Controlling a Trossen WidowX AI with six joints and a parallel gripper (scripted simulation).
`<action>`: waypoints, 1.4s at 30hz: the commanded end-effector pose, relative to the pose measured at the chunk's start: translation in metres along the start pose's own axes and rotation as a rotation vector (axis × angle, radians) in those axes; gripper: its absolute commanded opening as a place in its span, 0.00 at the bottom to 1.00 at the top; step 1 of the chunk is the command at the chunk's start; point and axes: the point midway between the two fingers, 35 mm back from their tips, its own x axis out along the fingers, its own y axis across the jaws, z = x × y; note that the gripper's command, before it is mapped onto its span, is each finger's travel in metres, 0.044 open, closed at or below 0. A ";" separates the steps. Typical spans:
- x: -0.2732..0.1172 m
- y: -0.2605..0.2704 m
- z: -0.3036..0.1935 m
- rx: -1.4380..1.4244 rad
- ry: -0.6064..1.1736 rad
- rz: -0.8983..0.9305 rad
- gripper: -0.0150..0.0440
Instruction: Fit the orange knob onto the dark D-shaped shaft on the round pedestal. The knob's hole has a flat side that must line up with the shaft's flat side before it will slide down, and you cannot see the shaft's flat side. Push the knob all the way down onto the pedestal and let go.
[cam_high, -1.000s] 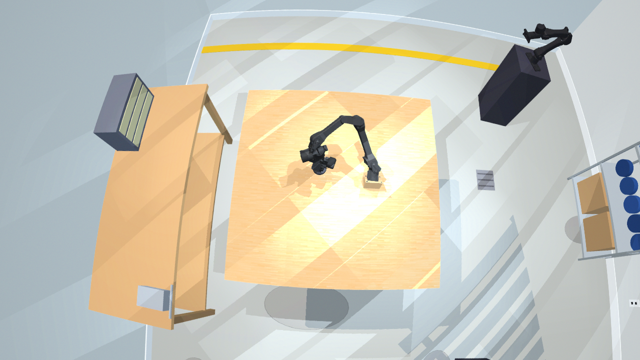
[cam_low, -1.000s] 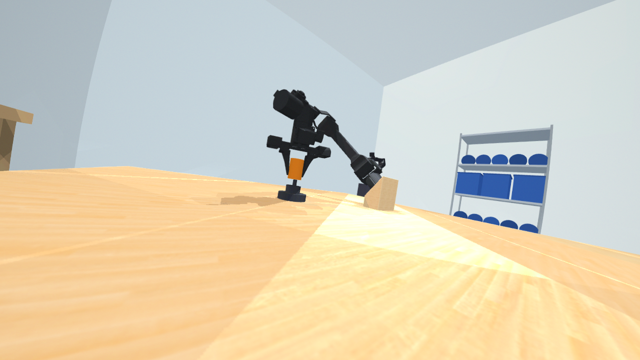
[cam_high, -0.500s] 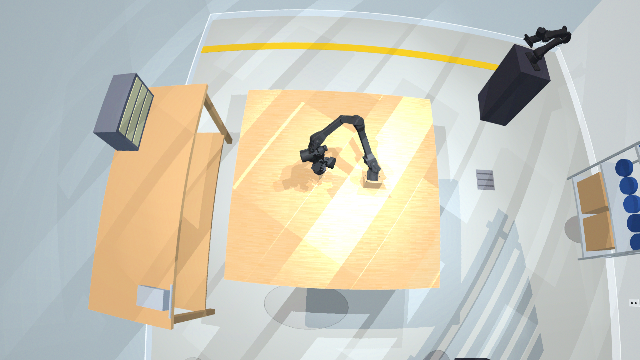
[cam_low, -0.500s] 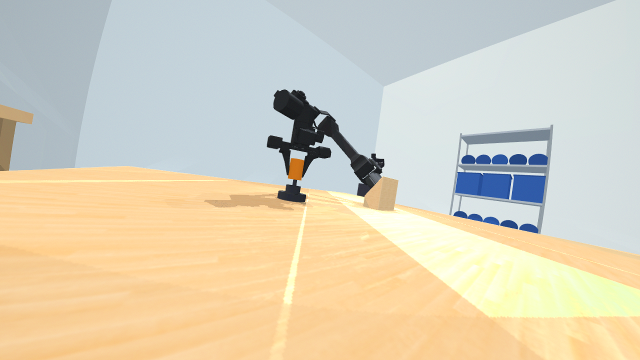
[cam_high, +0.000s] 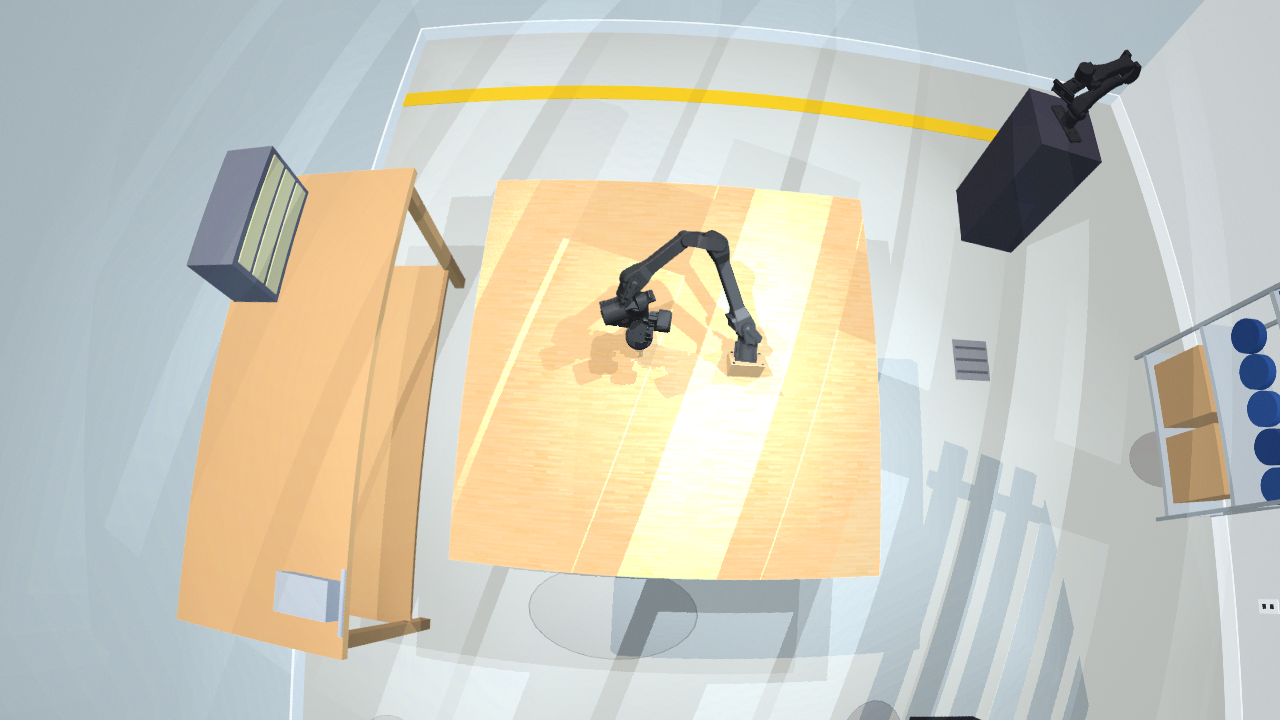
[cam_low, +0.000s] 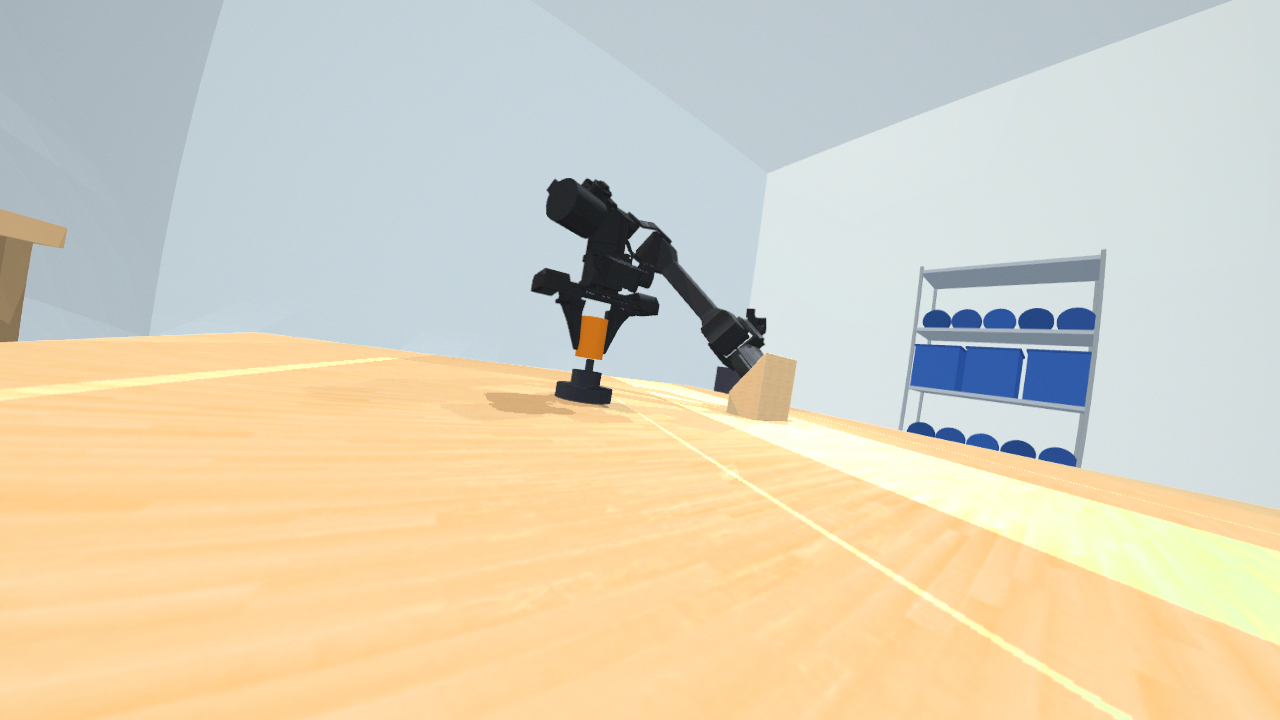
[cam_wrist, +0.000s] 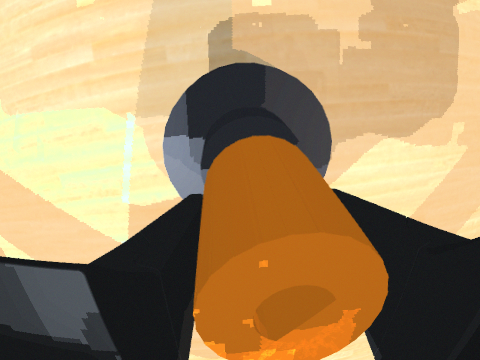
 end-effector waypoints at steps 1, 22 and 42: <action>0.000 0.000 0.001 -0.007 -0.001 -0.003 0.25; 0.003 0.000 0.000 -0.023 -0.001 -0.003 0.25; 0.003 0.000 0.000 -0.040 -0.001 -0.003 0.25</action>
